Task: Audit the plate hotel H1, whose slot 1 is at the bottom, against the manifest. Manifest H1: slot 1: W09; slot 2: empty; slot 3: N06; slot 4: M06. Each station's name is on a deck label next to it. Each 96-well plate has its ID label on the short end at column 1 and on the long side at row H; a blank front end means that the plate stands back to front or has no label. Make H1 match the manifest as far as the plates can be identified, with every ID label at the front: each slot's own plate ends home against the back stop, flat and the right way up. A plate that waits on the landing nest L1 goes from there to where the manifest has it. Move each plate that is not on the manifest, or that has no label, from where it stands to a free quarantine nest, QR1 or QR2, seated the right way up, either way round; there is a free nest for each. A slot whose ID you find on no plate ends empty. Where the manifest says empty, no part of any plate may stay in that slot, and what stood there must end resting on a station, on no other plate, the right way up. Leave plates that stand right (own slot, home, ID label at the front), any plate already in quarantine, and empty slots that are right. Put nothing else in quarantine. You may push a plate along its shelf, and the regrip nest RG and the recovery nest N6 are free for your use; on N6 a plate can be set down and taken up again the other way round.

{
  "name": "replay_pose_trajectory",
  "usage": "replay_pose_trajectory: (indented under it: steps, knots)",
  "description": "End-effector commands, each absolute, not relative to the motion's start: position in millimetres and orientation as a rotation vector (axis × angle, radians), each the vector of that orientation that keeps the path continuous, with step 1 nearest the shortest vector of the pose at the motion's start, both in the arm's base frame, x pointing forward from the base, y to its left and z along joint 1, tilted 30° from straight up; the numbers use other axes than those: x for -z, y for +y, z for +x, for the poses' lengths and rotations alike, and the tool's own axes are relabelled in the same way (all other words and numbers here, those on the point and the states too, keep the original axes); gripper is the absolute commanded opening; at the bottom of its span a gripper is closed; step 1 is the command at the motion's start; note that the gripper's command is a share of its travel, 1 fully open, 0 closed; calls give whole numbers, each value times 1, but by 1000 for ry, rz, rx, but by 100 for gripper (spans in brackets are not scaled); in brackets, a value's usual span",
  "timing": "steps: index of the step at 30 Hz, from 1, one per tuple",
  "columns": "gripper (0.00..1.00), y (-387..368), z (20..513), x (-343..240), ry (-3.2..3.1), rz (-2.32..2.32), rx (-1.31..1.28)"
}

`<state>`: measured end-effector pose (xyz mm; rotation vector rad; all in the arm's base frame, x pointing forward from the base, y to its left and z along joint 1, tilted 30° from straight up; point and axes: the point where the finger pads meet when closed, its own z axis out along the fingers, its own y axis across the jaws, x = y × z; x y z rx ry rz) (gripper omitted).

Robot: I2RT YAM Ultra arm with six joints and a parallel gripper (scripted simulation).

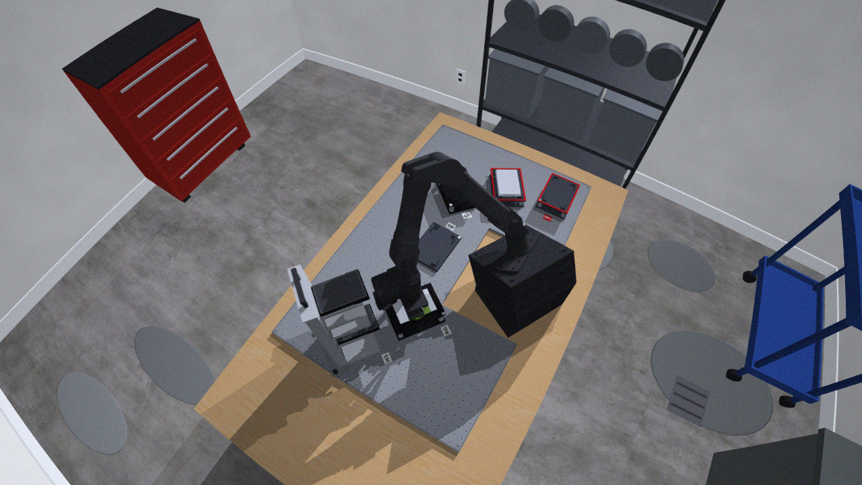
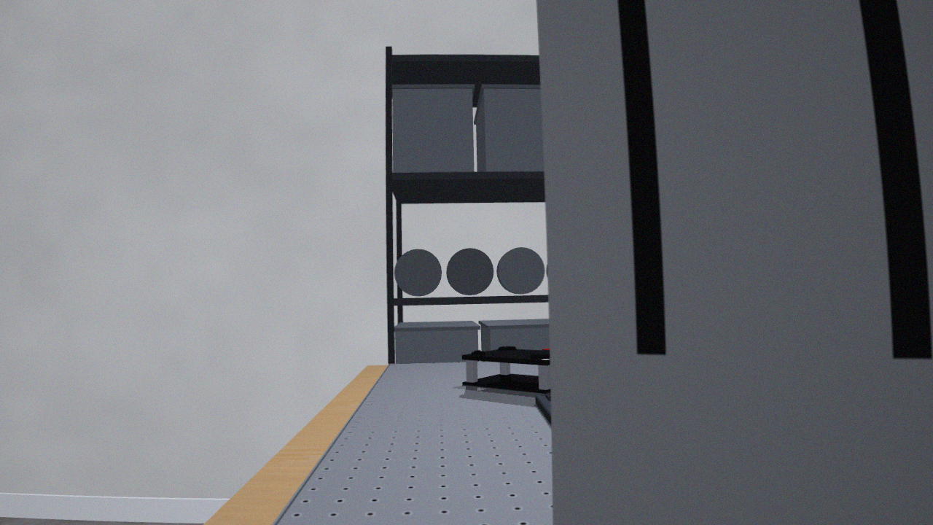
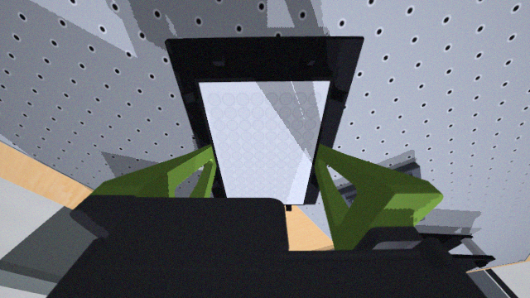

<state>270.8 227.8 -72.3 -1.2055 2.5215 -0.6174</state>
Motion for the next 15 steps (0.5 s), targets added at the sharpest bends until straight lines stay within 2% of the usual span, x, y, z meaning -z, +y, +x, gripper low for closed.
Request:
replay_pose_trajectory:
  steps: [1,15]
  knots:
    - [85,228,273,72,2504,-1207,633]
    - [85,228,271,73,2508,-1212,628]
